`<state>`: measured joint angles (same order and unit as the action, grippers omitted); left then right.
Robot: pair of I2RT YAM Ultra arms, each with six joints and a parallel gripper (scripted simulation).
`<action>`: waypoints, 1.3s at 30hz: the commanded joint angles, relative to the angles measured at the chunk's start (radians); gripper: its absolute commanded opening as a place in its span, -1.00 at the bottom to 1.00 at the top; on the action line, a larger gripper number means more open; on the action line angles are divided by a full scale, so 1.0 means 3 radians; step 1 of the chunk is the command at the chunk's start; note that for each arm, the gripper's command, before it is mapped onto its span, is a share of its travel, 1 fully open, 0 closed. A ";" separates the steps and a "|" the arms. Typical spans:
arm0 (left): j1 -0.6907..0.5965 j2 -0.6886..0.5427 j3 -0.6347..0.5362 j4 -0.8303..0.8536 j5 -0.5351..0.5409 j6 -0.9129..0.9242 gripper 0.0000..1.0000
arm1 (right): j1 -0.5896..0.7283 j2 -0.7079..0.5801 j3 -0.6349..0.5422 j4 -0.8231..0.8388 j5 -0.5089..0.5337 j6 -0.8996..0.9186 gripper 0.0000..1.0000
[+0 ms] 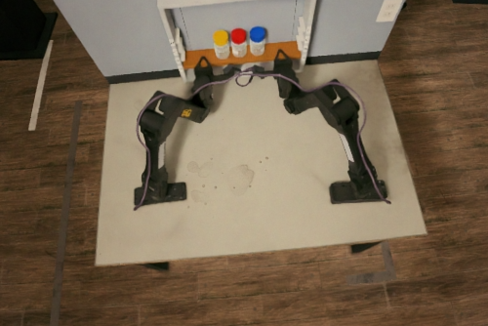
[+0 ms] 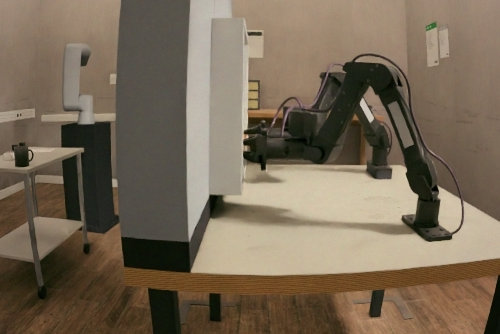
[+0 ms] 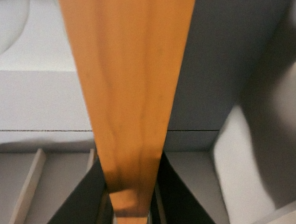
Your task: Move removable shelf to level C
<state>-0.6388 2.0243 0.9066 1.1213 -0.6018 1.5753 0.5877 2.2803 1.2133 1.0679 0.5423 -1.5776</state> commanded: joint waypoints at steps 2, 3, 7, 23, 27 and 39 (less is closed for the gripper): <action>0.0023 0.0033 0.0068 -0.0047 0.0035 -0.0015 -0.96 | -0.0021 0.0051 0.0101 -0.0053 -0.0020 0.0023 -0.96; 0.0023 0.0033 0.0068 -0.0047 0.0035 -0.0015 -1.00 | -0.0021 0.0051 0.0101 -0.0053 -0.0020 0.0023 -1.00; 0.0023 0.0028 0.0070 -0.0053 0.0035 -0.0015 -1.00 | -0.0021 0.0046 0.0102 -0.0058 -0.0020 0.0022 -1.00; 0.0023 -0.0012 0.0080 -0.0102 0.0035 -0.0014 -1.00 | -0.0021 0.0011 0.0107 -0.0097 -0.0021 0.0022 -1.00; 0.0023 -0.0033 0.0085 -0.0127 0.0035 -0.0013 -1.00 | -0.0022 -0.0008 0.0109 -0.0117 -0.0021 0.0021 -1.00; 0.0023 -0.0086 0.0098 -0.0188 0.0035 -0.0011 -1.00 | -0.0021 -0.0056 0.0112 -0.0165 -0.0021 0.0019 -1.00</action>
<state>-0.6388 2.0243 0.9104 1.1137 -0.6022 1.5742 0.5873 2.2799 1.2137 1.0668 0.5423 -1.5776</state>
